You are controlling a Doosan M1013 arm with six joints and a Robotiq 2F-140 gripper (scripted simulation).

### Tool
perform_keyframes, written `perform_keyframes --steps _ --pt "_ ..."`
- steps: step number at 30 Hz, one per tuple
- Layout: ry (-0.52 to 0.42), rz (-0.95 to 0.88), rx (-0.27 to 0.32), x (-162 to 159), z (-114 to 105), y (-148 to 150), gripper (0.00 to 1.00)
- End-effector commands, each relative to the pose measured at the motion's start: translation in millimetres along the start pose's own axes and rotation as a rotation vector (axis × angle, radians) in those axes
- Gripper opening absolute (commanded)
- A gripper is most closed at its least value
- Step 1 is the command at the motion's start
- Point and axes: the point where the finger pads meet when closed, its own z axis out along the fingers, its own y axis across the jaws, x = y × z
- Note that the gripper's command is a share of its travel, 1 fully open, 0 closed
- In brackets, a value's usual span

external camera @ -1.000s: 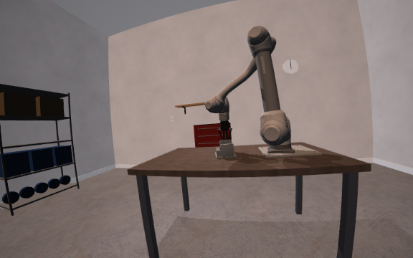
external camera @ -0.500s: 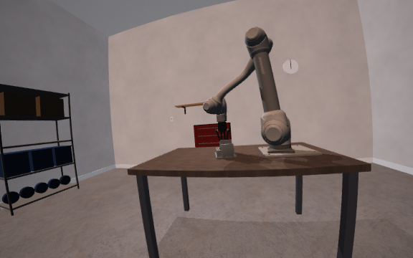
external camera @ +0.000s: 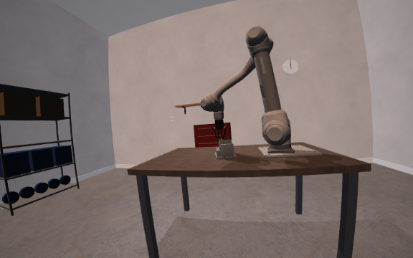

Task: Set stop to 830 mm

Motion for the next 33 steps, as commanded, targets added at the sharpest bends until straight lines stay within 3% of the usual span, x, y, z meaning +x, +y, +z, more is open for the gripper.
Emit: perform_keyframes --steps 1,13,33 --pt "0.000 -0.001 0.000 -0.1 -6.0 -0.6 0.04" --pt "0.000 -0.001 0.000 0.0 -25.7 7.8 0.04" --pt "0.000 -0.001 0.000 0.0 -33.3 34.4 0.04"
